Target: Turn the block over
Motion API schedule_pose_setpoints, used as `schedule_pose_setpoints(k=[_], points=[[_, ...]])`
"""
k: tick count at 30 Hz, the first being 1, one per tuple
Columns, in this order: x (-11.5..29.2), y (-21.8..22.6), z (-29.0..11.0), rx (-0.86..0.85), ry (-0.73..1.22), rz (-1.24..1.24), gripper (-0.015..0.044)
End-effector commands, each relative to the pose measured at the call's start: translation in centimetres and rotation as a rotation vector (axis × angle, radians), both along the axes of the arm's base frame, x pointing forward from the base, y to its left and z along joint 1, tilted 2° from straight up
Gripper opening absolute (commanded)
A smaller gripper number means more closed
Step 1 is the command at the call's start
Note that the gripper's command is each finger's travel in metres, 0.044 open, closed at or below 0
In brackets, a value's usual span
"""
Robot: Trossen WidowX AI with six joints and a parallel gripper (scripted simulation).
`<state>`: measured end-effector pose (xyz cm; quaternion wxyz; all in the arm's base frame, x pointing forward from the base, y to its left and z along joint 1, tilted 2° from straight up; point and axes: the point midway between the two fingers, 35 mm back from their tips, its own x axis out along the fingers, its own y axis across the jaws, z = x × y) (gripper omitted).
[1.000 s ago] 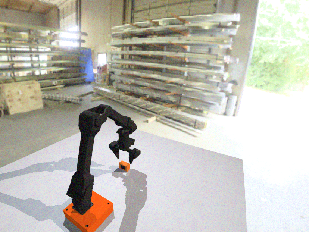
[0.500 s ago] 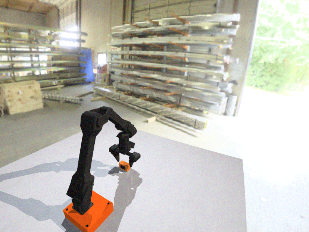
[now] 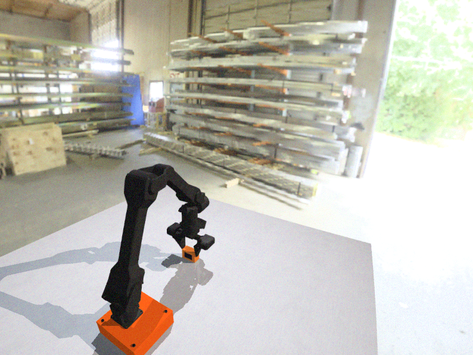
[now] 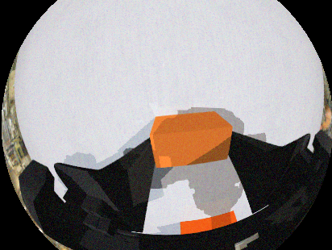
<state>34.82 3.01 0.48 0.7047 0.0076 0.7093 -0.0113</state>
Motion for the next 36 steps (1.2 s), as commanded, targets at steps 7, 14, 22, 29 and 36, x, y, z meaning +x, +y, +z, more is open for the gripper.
schedule_pose_setpoints(k=[7,14,22,29,36], points=[[0.0,0.0,-0.1,0.002,0.000,0.004,0.0189],[0.0,0.0,-0.1,0.002,0.000,0.004,0.0142],[0.0,0.0,2.9,0.002,0.000,0.004,0.0000],[0.2,0.1,2.5,-0.001,-0.071,0.007,0.0000],[0.3,0.1,2.0,-0.006,-0.182,0.010,0.0000]])
